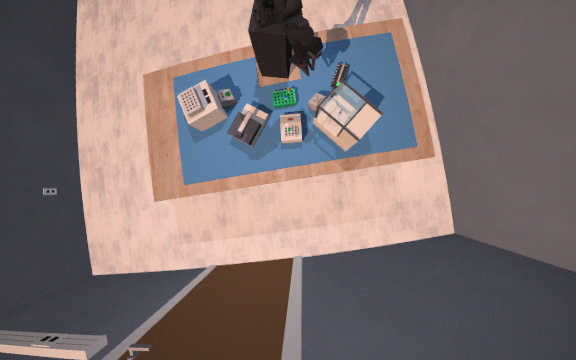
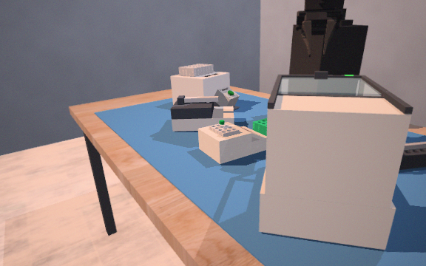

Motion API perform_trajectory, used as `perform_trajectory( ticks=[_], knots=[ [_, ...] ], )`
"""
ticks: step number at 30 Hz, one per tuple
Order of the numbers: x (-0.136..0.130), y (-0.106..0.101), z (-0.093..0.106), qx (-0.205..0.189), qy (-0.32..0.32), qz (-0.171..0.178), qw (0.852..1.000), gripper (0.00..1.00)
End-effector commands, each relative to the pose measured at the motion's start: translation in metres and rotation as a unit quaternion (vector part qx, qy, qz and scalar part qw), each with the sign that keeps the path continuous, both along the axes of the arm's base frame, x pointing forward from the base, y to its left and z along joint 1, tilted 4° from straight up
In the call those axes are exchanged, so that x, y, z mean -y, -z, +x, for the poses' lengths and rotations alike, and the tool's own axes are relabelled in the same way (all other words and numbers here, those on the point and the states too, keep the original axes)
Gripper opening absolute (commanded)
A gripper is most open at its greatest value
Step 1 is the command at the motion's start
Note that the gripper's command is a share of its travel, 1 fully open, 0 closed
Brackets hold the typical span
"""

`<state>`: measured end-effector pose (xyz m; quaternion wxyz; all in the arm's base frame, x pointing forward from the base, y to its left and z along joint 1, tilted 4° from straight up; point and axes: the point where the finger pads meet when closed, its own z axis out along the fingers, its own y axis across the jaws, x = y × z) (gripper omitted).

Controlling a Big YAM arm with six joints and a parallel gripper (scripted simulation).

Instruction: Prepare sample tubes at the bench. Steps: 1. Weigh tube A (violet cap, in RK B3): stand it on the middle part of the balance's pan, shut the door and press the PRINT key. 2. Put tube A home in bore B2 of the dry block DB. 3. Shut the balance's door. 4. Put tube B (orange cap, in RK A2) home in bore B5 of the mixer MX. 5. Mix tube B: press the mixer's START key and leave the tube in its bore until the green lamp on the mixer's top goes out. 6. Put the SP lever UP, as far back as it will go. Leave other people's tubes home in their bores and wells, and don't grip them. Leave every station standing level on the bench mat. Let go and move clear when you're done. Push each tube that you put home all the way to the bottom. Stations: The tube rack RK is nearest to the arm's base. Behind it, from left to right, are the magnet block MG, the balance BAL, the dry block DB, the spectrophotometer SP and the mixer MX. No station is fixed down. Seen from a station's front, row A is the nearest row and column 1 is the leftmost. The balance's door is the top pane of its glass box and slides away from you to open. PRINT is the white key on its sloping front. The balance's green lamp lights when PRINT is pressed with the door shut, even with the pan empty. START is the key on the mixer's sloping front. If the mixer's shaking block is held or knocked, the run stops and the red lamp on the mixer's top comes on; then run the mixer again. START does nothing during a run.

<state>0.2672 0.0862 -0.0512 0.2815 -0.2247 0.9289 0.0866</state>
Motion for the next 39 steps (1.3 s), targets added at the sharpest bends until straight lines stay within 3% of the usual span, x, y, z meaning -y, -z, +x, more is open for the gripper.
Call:
perform_trajectory(
  ticks=[1, 22, 27, 28, 33, 35, 39],
  knots=[
    [0.001, -0.014, 0.016, 0.013, 0.000, 0.000, 1.000, 0.30],
    [0.002, -0.053, 0.019, 0.018, 0.000, 0.001, 1.000, 0.30],
    [0.001, -0.043, 0.009, 0.007, -0.001, 0.001, 1.000, 0.30],
    [-0.007, -0.047, 0.022, -0.002, 0.014, 0.005, 1.000, 0.30],
    [-0.013, -0.047, 0.030, -0.019, 0.061, 0.013, 0.998, 0.30],
    [-0.021, -0.048, 0.044, -0.032, 0.091, 0.019, 0.995, 0.30],
    [-0.022, -0.048, 0.045, -0.058, 0.151, 0.029, 0.986, 0.30]
  ],
)
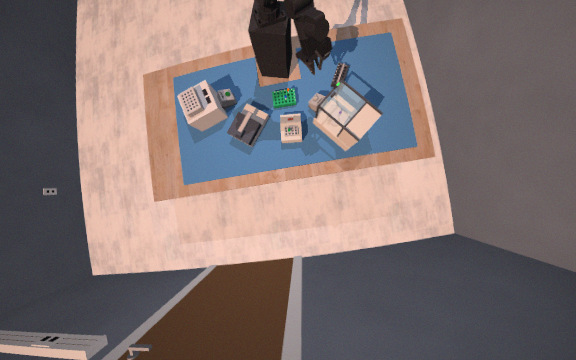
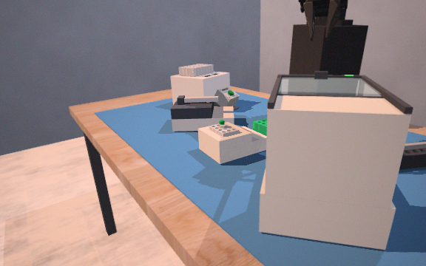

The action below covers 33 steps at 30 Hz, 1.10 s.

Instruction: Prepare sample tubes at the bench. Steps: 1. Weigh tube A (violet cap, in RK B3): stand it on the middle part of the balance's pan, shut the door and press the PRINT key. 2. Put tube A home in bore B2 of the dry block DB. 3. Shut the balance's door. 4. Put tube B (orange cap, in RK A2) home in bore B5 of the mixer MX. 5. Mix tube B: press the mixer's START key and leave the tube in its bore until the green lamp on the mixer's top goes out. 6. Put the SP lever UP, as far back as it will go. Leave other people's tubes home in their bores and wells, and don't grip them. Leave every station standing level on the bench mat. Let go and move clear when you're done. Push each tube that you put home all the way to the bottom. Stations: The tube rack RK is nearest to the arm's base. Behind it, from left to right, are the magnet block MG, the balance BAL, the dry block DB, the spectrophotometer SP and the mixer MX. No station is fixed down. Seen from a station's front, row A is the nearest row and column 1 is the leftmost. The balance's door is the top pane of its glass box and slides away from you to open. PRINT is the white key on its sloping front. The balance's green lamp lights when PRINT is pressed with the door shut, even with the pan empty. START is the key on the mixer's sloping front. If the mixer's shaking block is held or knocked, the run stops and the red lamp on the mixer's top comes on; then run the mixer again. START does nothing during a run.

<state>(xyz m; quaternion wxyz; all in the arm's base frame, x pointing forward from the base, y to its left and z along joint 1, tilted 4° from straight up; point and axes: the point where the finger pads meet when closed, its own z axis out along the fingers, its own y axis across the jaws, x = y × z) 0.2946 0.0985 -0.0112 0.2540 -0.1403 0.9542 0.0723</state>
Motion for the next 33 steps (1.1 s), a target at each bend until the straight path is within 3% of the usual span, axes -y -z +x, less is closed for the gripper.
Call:
perform_trajectory(
  ticks=[1, 4, 9, 12, 18, 20, 23, 25, 27, 33],
  knots=[
    [-0.010, -0.008, 0.017, -0.026, 0.082, 0.028, 0.996, 0.30],
    [-0.018, -0.009, 0.032, -0.043, 0.122, 0.035, 0.991, 0.30],
    [-0.019, -0.009, 0.032, -0.063, 0.166, 0.042, 0.983, 0.30],
    [-0.027, -0.009, 0.047, -0.082, 0.211, 0.049, 0.973, 0.30],
    [-0.027, -0.009, 0.048, -0.113, 0.281, 0.060, 0.951, 0.30],
    [-0.035, -0.010, 0.062, -0.126, 0.310, 0.065, 0.940, 0.30],
    [-0.036, -0.010, 0.063, -0.144, 0.352, 0.071, 0.922, 0.30],
    [-0.036, -0.010, 0.063, -0.144, 0.352, 0.071, 0.922, 0.30],
    [-0.044, -0.010, 0.077, -0.157, 0.379, 0.076, 0.909, 0.30],
    [-0.036, -0.010, 0.081, -0.193, 0.467, 0.091, 0.858, 0.30]
  ],
)
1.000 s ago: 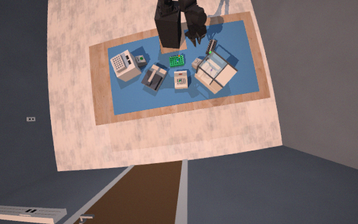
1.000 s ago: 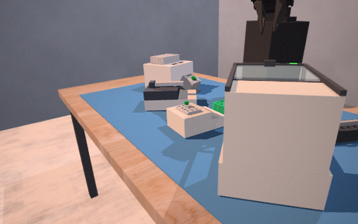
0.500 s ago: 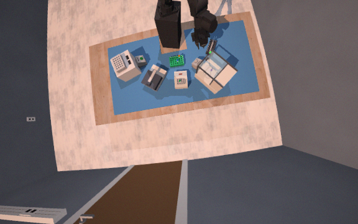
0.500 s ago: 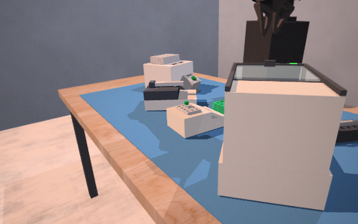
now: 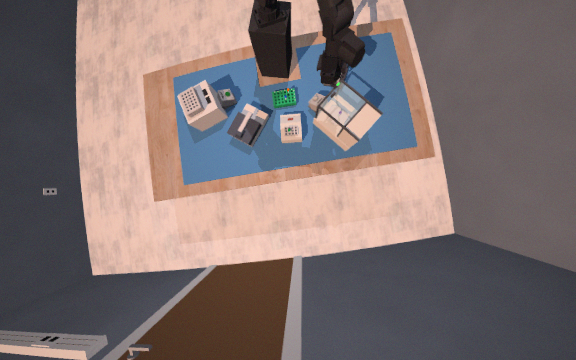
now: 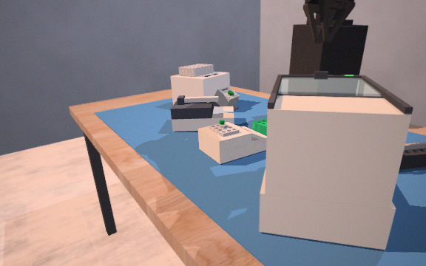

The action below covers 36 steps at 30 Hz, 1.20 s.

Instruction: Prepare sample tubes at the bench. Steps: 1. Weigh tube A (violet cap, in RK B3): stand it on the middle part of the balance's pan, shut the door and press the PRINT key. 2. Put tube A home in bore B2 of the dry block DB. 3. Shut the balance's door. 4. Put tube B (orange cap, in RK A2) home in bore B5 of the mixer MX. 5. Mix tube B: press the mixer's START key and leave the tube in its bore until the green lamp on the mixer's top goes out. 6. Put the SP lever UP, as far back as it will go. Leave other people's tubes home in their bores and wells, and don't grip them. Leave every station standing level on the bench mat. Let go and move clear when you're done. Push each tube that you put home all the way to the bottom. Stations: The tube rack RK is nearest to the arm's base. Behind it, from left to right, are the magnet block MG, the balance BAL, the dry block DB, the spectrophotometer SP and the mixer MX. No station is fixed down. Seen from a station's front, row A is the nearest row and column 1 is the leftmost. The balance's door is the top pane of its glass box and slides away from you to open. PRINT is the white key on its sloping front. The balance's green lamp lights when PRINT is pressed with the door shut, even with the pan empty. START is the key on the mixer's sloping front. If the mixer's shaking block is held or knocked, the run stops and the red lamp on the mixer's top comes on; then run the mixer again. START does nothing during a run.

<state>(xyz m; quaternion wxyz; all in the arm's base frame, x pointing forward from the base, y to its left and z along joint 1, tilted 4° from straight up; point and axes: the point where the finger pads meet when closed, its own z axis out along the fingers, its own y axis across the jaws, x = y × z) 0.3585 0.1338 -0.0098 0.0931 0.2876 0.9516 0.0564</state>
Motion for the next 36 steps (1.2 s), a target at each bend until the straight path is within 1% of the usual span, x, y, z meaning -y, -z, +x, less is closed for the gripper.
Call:
perform_trajectory(
  ticks=[1, 2, 6, 9, 11, 15, 18, 19, 20, 21, 22, 29, 30, 32, 33, 36],
  knots=[
    [-0.006, -0.009, 0.024, -0.020, 0.091, 0.015, 0.996, 0.30],
    [-0.011, -0.009, 0.031, -0.027, 0.104, 0.018, 0.994, 0.30],
    [-0.008, -0.009, 0.032, -0.054, 0.167, 0.027, 0.984, 0.30],
    [-0.008, -0.009, 0.032, -0.055, 0.168, 0.027, 0.984, 0.30],
    [-0.020, -0.010, 0.045, -0.068, 0.193, 0.032, 0.978, 0.30],
    [-0.016, -0.010, 0.047, -0.093, 0.251, 0.040, 0.963, 0.30],
    [-0.016, -0.010, 0.048, -0.092, 0.251, 0.039, 0.963, 0.30],
    [-0.017, -0.019, 0.050, -0.083, 0.250, 0.045, 0.964, 0.30],
    [-0.017, -0.016, 0.043, -0.088, 0.247, 0.042, 0.964, 0.30],
    [-0.018, -0.015, 0.042, -0.088, 0.246, 0.041, 0.964, 0.30],
    [-0.018, -0.010, 0.040, -0.089, 0.240, 0.040, 0.966, 0.30],
    [-0.018, -0.010, 0.040, -0.089, 0.240, 0.040, 0.966, 0.30],
    [-0.016, -0.002, 0.035, -0.102, 0.247, 0.032, 0.963, 0.30],
    [-0.016, 0.007, 0.032, -0.100, 0.246, 0.034, 0.964, 0.30],
    [-0.015, 0.010, 0.029, -0.102, 0.246, 0.032, 0.963, 0.30],
    [-0.016, 0.015, 0.029, -0.102, 0.245, 0.032, 0.964, 0.30]
  ],
)
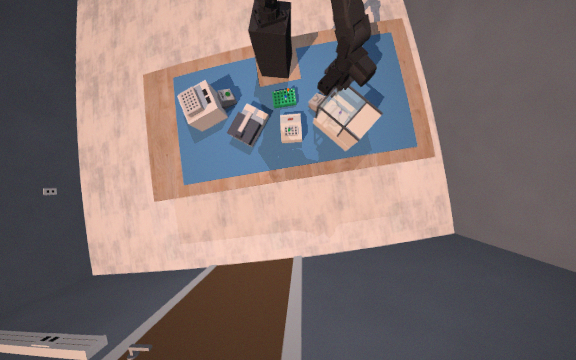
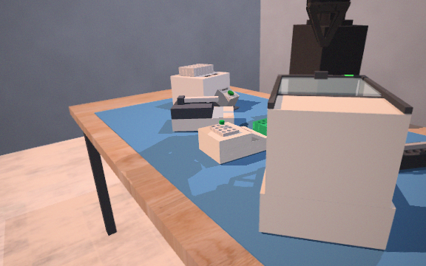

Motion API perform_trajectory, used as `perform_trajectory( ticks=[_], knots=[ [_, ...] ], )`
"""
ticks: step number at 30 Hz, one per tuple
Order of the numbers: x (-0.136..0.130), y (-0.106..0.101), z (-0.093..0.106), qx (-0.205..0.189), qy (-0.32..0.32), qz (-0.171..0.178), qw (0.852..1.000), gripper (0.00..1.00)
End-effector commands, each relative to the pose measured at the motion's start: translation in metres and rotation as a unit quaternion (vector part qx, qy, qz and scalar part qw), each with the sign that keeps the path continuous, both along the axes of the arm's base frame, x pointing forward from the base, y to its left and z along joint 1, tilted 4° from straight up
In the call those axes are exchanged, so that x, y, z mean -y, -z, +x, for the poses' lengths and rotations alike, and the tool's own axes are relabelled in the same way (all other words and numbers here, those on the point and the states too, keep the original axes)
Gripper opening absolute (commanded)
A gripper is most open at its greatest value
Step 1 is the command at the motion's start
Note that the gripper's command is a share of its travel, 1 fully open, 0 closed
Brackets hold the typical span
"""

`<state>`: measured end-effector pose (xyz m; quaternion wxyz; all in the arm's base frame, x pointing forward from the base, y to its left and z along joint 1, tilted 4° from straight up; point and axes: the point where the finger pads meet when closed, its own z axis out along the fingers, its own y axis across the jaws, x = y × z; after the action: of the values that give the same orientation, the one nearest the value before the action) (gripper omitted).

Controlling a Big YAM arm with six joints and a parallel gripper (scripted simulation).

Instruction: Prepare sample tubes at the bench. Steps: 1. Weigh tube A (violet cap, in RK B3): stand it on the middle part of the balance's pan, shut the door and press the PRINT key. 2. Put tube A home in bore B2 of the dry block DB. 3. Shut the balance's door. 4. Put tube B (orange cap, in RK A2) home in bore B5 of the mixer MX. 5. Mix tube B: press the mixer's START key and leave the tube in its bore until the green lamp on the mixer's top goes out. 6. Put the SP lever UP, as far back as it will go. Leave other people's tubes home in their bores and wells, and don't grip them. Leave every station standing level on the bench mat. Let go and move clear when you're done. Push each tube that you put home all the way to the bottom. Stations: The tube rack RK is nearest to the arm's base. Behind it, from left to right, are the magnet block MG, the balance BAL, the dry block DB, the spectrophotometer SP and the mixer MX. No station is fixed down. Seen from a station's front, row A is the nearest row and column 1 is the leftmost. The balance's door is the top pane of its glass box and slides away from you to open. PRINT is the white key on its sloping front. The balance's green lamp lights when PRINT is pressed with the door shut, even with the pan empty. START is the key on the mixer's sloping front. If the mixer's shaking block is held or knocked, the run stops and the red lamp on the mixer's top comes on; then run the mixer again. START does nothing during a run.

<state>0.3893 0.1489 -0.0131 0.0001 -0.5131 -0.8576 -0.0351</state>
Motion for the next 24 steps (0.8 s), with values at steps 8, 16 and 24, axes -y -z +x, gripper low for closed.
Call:
perform_trajectory(
  ticks=[8, 16, 24],
  knots=[
    [-0.003, 0.022, -0.002, -0.004, 0.004, -0.001, 1.000, 0.30],
    [-0.006, 0.035, -0.003, -0.004, 0.002, -0.001, 1.000, 0.30],
    [-0.006, 0.046, -0.003, -0.004, 0.002, -0.001, 1.000, 0.30]
  ],
)
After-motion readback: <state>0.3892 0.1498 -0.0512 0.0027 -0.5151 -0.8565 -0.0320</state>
